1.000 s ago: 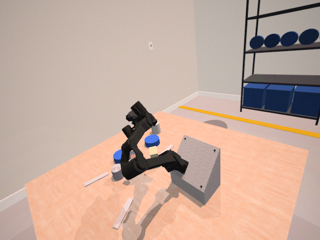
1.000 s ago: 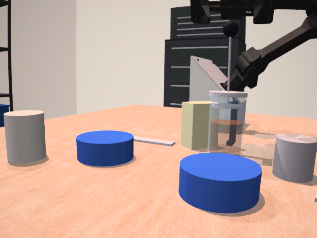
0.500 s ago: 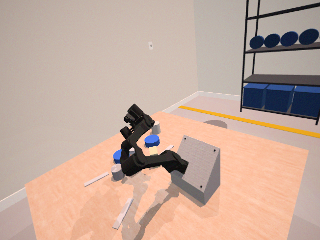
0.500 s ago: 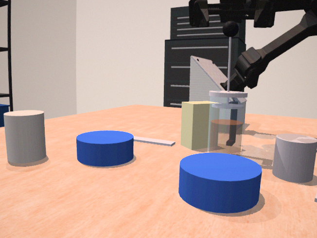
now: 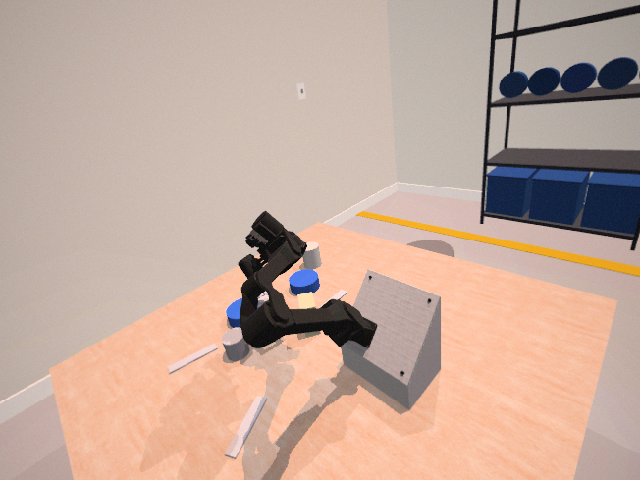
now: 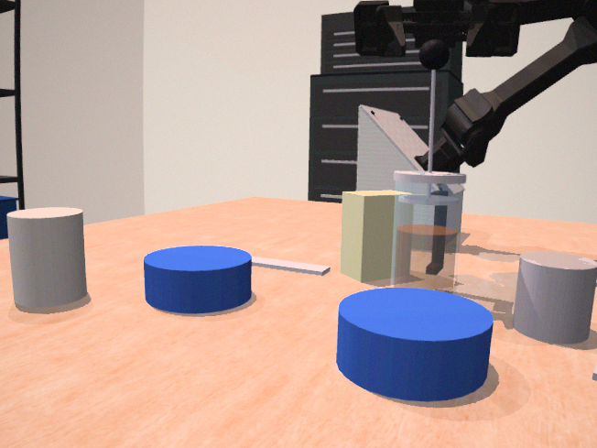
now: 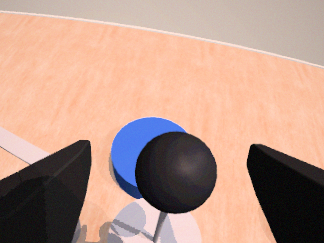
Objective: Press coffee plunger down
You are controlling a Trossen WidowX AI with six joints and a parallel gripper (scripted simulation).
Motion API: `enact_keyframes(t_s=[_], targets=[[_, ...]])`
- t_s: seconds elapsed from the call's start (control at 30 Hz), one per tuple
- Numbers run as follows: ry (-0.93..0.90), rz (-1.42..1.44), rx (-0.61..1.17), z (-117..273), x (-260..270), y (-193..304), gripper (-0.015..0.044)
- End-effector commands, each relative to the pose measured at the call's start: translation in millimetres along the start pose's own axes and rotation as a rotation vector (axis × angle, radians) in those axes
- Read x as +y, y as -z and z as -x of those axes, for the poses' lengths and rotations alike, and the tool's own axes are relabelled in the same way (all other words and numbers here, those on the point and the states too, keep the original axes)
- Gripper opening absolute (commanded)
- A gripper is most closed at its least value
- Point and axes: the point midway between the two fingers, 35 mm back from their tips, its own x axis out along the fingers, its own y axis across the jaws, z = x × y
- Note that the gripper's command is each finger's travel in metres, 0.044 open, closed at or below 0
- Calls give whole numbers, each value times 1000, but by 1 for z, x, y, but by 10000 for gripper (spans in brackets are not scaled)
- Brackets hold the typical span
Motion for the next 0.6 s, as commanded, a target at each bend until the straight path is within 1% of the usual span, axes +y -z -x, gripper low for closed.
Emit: enact_keyframes(t_s=[0.0,0.1,0.57], targets=[[6,-8,-1,0,-1,1,204],[6,-8,-1,0,-1,1,125],[6,-8,0,-3,-2,4,124]])
